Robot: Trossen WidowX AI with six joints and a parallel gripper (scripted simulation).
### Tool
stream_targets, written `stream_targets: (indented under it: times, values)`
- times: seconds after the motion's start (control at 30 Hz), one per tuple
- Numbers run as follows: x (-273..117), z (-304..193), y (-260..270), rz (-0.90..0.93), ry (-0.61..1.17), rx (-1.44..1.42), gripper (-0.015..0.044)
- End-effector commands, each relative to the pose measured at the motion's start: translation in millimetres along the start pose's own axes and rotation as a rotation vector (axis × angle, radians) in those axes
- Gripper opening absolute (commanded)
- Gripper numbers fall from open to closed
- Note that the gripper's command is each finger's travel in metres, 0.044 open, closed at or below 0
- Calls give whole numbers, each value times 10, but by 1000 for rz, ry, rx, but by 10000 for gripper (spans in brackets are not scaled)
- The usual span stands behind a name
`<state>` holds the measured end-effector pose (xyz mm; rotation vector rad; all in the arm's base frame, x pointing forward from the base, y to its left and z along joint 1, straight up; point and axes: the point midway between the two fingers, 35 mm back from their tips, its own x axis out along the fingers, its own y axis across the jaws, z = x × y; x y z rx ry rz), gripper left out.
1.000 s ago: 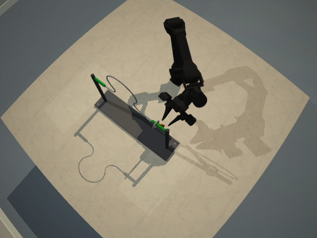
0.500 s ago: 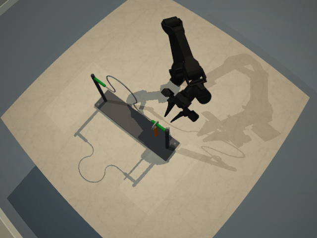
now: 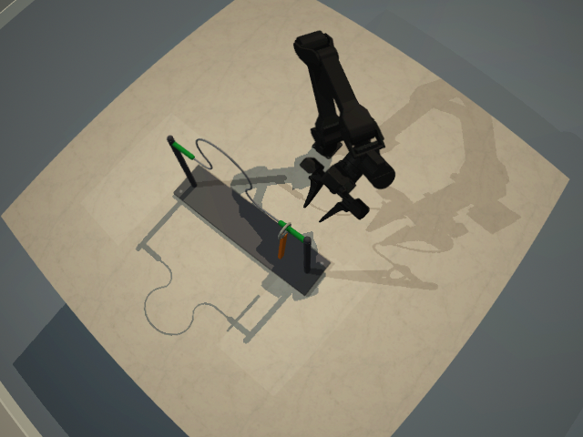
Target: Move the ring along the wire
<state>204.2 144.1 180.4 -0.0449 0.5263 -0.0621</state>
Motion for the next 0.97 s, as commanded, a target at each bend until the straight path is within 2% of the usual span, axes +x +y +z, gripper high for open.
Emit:
stream_targets:
  times: [0.0, 0.17, 0.93]
  values:
    - [-279, 40, 2, 10, -16, 3, 317]
    - [-339, 50, -8, 12, -22, 2, 440]
    - [-339, 50, -8, 12, -22, 2, 440]
